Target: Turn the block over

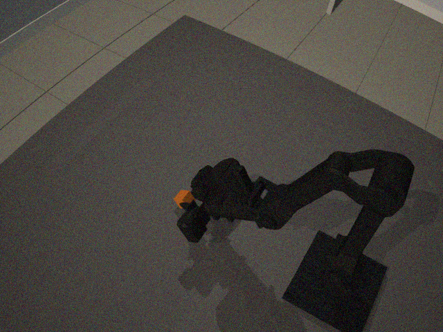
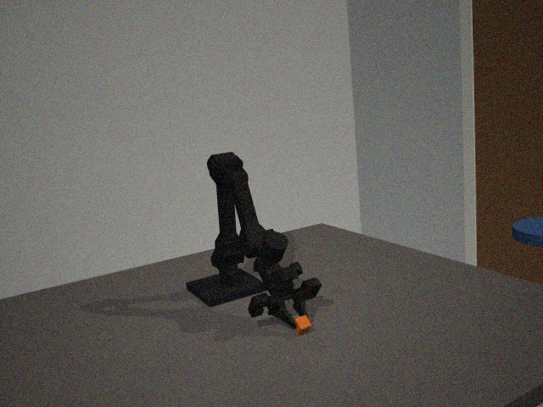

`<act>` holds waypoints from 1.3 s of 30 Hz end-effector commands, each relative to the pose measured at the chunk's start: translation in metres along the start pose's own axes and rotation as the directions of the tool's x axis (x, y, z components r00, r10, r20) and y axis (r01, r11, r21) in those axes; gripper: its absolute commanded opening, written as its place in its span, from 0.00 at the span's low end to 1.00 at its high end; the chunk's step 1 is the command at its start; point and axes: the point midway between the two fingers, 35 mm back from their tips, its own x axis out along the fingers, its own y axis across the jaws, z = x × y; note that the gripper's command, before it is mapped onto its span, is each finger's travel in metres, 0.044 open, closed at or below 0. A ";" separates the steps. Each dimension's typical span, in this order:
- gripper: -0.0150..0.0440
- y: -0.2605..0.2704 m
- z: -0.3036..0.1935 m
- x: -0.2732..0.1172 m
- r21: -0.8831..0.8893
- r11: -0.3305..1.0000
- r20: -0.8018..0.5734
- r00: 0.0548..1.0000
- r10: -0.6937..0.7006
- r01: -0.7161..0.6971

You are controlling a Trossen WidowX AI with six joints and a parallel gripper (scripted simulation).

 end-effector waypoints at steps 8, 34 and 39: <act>0.25 -0.001 -0.011 -0.011 -0.003 1.000 0.137 0.991 -0.004 0.005; 0.61 -0.001 -0.011 -0.012 -0.003 1.000 0.161 0.987 -0.004 0.005; 0.83 -0.001 -0.011 -0.012 -0.003 1.000 0.161 0.987 -0.004 0.005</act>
